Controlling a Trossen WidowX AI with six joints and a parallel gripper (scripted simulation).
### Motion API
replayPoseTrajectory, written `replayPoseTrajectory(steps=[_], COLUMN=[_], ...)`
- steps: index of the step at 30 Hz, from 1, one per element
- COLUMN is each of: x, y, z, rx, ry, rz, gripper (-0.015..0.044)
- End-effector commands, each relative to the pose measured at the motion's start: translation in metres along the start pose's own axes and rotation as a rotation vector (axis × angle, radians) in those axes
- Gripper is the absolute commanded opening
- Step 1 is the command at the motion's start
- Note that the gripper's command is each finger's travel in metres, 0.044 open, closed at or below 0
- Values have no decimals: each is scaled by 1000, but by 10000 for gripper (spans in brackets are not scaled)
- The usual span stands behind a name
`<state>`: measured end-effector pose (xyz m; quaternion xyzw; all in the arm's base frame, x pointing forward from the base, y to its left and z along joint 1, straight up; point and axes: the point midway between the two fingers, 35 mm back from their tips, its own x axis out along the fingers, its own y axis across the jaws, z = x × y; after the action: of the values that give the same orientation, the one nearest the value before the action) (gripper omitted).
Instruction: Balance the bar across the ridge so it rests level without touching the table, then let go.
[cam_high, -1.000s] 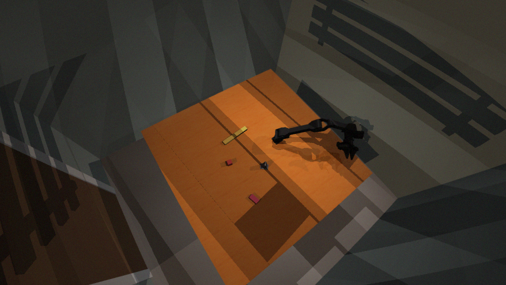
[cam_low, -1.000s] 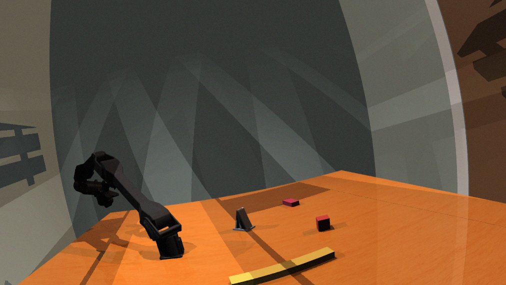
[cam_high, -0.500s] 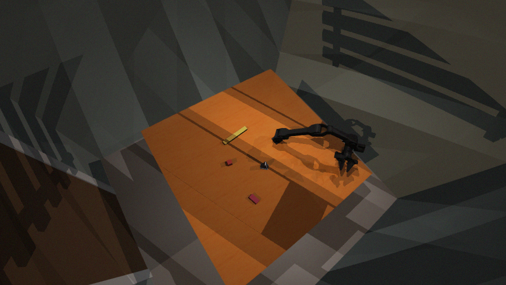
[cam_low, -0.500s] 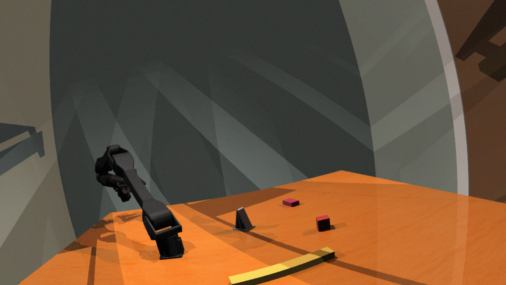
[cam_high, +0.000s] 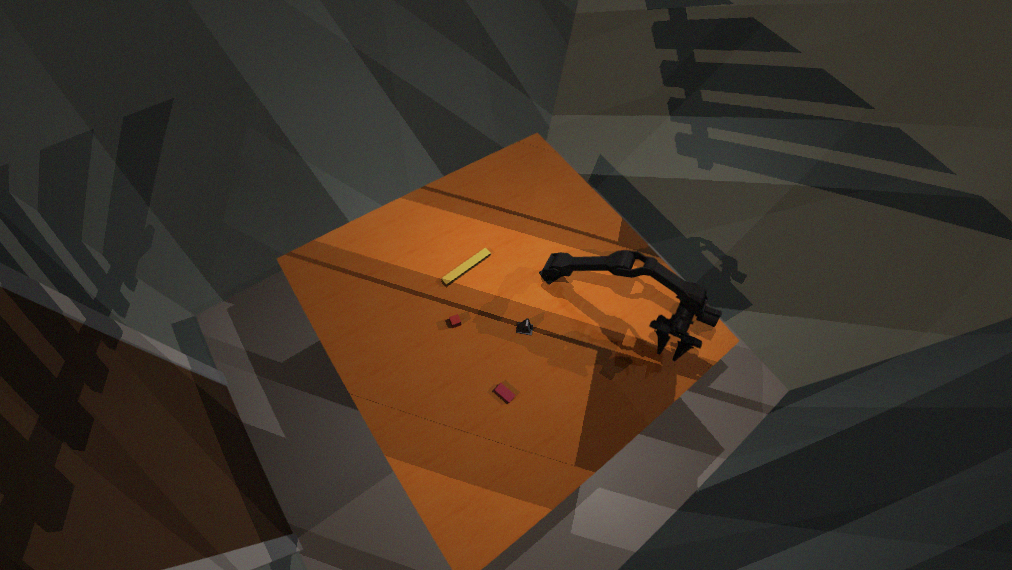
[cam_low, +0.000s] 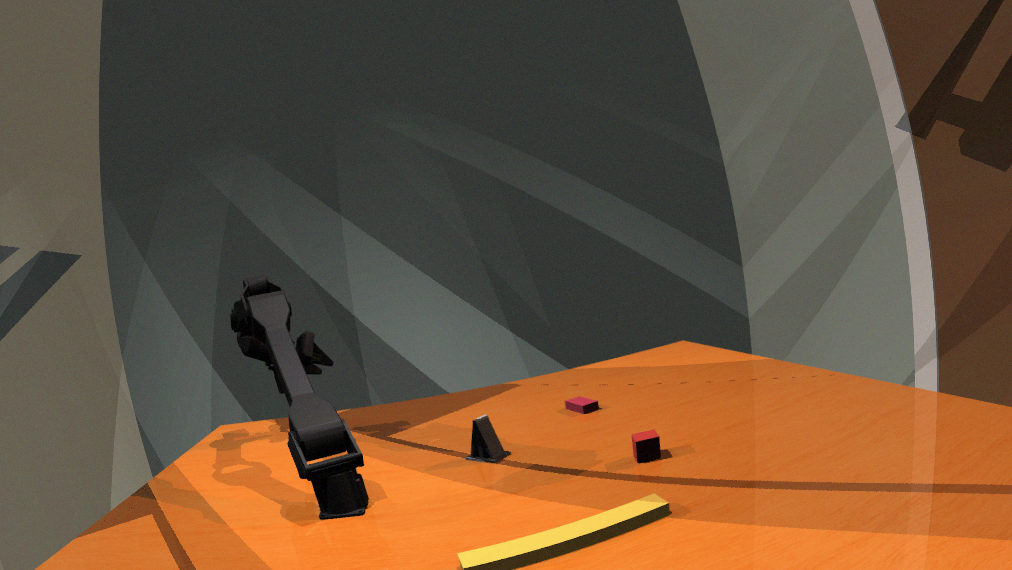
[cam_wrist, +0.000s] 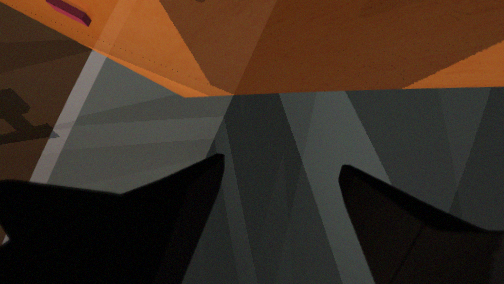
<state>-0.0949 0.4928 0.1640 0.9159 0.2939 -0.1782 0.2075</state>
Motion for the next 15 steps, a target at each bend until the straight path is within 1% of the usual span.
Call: replayPoseTrajectory(steps=[1, 15], x=[21, 96], y=[13, 77], z=[-2, -17], rx=[41, 239], ry=[-36, -156], rz=[34, 179], gripper=[315, 315])
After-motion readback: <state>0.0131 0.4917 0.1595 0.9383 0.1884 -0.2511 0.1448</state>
